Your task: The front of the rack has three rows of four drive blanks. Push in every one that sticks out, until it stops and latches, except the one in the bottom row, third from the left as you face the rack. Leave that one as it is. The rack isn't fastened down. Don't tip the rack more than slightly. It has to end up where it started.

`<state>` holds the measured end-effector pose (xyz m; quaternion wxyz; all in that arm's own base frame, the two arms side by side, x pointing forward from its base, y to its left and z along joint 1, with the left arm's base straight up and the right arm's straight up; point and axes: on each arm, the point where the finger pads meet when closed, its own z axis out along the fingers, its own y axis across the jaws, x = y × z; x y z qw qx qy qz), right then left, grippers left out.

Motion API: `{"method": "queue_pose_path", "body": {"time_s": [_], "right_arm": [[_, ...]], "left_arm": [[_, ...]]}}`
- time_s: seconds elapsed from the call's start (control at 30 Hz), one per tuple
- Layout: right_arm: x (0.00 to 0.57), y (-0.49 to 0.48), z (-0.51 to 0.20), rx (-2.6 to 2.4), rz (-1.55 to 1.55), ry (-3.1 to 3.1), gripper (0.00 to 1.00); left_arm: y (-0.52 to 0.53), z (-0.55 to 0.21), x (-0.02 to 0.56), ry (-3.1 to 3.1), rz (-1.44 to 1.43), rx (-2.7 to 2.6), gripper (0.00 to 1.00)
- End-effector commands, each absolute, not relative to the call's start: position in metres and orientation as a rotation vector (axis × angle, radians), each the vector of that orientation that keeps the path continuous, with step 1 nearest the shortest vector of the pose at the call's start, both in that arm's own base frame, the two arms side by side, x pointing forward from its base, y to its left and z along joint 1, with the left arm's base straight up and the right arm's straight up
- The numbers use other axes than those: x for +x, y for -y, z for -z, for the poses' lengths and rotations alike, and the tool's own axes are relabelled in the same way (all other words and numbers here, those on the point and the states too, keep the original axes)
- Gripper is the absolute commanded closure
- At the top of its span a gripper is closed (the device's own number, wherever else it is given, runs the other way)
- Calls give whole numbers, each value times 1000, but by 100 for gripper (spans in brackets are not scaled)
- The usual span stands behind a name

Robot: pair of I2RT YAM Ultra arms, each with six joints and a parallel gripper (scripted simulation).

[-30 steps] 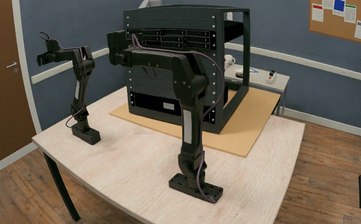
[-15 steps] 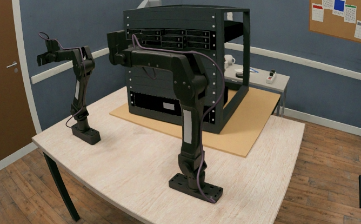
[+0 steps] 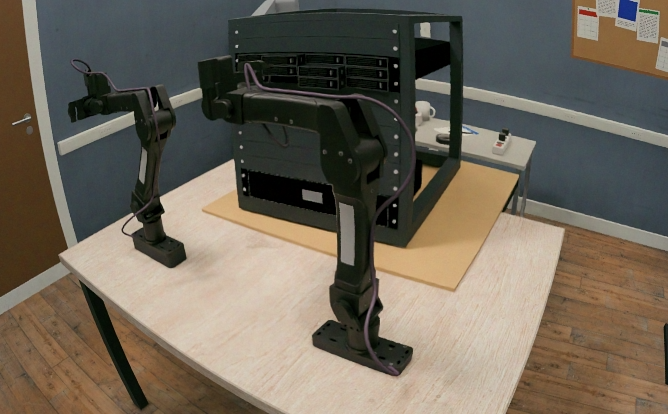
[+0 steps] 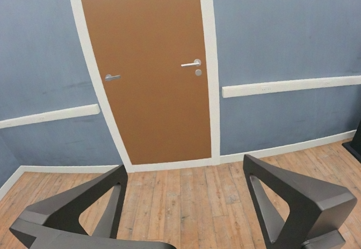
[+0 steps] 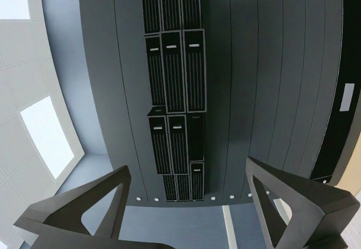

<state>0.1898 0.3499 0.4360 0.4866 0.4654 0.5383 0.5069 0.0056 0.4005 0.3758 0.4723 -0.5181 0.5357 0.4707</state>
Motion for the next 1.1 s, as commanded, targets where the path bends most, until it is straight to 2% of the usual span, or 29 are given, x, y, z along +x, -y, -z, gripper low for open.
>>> {"method": "queue_pose_path", "body": {"time_s": [0.0, 0.47, 1.07], "right_arm": [[184, -338, -454, 1176, -1292, -1263, 0], [242, -388, -464, 1165, -1277, -1272, 0], [253, -391, -478, 1184, -1311, -1253, 0]], "left_arm": [[-398, -416, 2, -1213, -1204, -1204, 0], [-398, -416, 2, -1213, -1204, -1204, 0], [-398, -416, 2, -1213, -1204, -1204, 0]]}}
